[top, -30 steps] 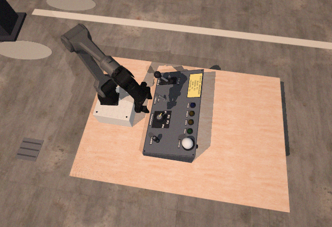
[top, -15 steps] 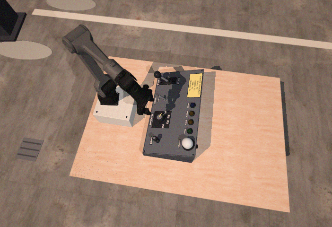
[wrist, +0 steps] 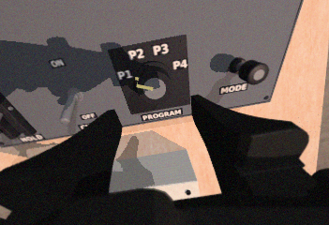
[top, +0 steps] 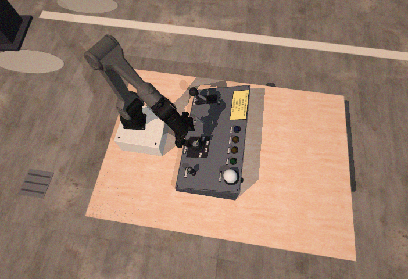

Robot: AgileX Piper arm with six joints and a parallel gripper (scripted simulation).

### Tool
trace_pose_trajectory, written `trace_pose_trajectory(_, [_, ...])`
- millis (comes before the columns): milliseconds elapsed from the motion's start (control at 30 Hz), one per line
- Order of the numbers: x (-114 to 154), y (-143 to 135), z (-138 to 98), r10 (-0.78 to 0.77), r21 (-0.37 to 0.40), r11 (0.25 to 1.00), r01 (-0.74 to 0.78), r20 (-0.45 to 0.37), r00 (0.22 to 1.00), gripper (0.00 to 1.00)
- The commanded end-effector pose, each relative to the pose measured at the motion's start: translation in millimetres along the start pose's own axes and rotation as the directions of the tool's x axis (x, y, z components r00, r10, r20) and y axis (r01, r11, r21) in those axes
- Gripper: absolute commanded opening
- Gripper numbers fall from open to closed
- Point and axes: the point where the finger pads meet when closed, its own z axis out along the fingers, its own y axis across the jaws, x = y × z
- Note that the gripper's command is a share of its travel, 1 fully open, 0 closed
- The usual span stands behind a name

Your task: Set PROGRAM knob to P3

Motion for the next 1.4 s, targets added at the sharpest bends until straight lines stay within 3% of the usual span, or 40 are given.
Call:
trace_pose_trajectory(0, [0, 0, 10, 0.000, -0.001, 1.000, 0.000, -0.001, 1.000, 0.94])
trace_pose_trajectory(333, [0, 0, 55, 0.000, -0.001, 1.000, 0.000, -0.001, 1.000, 0.94])
trace_pose_trajectory(567, [0, 0, 66, 0.000, -0.001, 1.000, 0.000, -0.001, 1.000, 0.94])
trace_pose_trajectory(1367, [1, 0, 74, 0.000, -0.001, 1.000, 0.000, -0.001, 1.000, 0.94])
